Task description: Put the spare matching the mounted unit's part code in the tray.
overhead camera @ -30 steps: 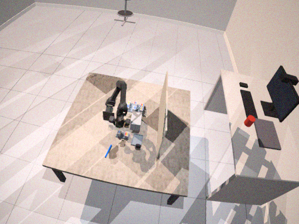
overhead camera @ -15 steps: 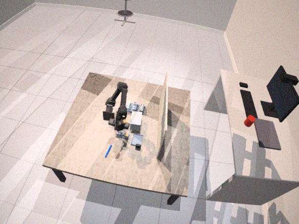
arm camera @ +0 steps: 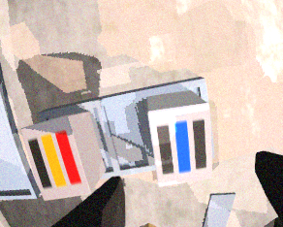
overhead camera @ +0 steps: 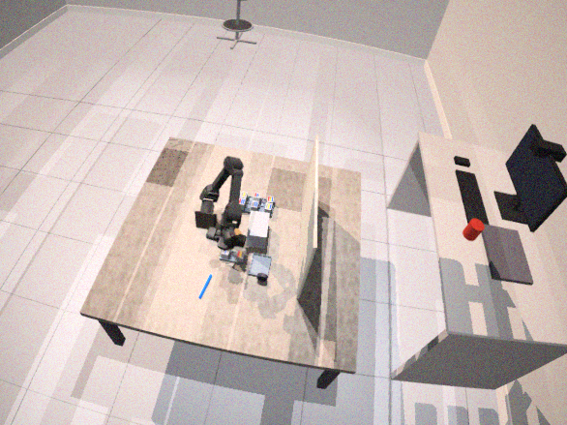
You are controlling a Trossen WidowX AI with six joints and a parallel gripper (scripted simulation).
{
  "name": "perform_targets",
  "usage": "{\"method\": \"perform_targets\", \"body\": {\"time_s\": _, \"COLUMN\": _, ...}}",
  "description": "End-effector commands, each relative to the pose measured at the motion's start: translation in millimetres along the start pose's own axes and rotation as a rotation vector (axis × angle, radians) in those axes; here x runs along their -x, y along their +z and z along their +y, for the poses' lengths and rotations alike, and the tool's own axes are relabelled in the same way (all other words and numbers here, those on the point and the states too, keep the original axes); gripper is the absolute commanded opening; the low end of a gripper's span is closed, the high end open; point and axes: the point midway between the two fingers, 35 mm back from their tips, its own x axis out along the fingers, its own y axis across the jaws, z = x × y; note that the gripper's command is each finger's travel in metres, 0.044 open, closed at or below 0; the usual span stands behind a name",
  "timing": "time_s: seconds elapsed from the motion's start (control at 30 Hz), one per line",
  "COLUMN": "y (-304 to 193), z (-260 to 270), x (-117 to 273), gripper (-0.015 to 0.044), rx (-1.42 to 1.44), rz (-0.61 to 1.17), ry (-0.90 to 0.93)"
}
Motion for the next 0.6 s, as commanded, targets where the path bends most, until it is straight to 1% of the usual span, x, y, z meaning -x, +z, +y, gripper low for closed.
{"method": "perform_targets", "body": {"time_s": 0.0, "y": -0.7, "z": -0.6, "x": -8.6, "gripper": 0.0300, "rx": -0.009, "rz": 0.009, "ry": -0.001}}
{"method": "perform_targets", "body": {"time_s": 0.57, "y": -0.8, "z": 1.2, "x": -37.0, "gripper": 0.0300, "rx": -0.009, "rz": 0.010, "ry": -0.001}}
